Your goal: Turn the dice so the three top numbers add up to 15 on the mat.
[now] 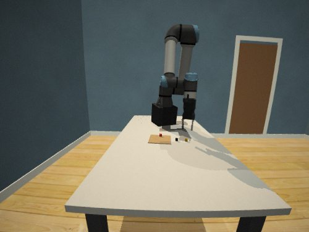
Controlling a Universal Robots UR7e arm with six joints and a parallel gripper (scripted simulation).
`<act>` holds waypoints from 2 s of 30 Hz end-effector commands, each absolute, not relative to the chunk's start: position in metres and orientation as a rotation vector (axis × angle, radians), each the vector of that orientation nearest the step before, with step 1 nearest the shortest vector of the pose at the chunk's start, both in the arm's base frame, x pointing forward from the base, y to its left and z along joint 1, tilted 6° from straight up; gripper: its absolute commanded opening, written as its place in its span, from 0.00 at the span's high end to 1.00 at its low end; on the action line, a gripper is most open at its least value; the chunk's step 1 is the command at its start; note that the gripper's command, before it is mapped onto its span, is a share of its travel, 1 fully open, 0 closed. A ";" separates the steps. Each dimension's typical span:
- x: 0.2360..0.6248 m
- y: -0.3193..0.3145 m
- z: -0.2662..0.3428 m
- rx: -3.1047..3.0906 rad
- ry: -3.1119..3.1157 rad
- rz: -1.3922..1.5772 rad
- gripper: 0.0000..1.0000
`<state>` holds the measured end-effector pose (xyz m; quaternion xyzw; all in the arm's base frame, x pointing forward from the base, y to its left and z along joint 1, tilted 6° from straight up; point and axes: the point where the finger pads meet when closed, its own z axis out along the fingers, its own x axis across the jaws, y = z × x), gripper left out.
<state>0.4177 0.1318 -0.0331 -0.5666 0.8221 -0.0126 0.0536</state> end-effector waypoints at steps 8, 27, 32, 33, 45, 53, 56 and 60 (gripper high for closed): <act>0.416 0.132 -0.035 -1.734 2.493 -0.034 0.36; 0.416 0.132 -0.035 -1.734 2.493 -0.034 0.36; 0.416 0.132 -0.035 -1.734 2.493 -0.034 0.36; 0.416 0.132 -0.035 -1.734 2.493 -0.034 0.36; 0.416 0.132 -0.036 -1.735 2.492 -0.034 0.36; 0.416 0.132 -0.041 -1.735 2.492 -0.034 0.36; 0.416 0.132 -0.044 -1.735 2.492 -0.034 0.36; 0.417 0.132 -0.049 -1.735 2.492 -0.034 0.36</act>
